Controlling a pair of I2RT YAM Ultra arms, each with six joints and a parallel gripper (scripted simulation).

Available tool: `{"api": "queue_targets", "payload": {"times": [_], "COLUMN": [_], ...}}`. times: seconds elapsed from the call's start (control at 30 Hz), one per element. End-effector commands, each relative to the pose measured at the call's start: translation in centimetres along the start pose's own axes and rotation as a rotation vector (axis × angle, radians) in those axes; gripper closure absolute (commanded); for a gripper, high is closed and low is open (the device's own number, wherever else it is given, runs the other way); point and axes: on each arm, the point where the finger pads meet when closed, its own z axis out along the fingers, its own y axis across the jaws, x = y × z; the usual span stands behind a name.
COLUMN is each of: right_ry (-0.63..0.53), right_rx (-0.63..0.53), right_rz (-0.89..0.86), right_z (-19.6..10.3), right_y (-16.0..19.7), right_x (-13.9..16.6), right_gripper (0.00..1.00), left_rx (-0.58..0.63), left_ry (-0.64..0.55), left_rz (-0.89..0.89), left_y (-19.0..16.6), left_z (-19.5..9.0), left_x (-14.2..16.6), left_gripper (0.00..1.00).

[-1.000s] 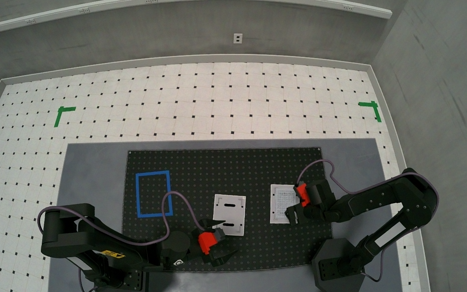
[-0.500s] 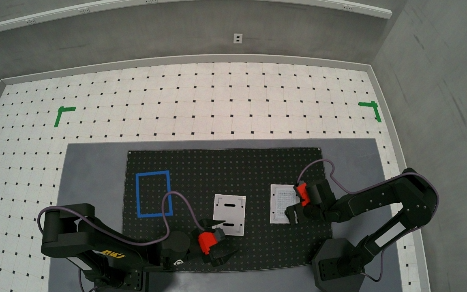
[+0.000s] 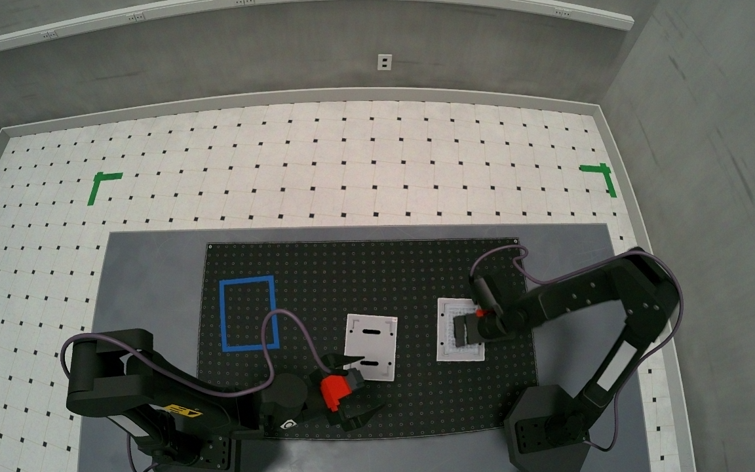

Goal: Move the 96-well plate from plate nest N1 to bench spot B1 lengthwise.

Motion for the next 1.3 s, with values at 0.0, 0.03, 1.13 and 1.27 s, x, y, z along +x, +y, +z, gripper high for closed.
{"api": "queue_targets", "payload": {"times": [0.0, 0.03, 1.13, 1.27], "right_ry": [0.098, 0.107, 0.141, 0.141], "right_rx": [0.067, 0.073, 0.083, 0.082], "right_rz": [0.074, 0.086, 0.139, 0.138], "right_z": [0.7, 0.9, 4.8, 5.4], "right_y": [-0.4, -0.3, 0.2, 0.2], "right_x": [-0.1, -0.4, -1.5, -1.4], "right_gripper": [0.0, 0.0, 0.0, 0.0], "left_rx": [0.004, 0.004, 0.004, 0.004], "left_ry": [-0.015, -0.015, -0.015, -0.015], "left_rz": [0.005, 0.005, 0.005, 0.005], "left_y": [-0.2, -0.2, -0.2, -0.2], "left_z": [-0.3, -0.3, -0.3, -0.3], "left_x": [-0.6, -0.6, -0.6, -0.6], "left_gripper": [0.0, 0.0, 0.0, 0.0]}}
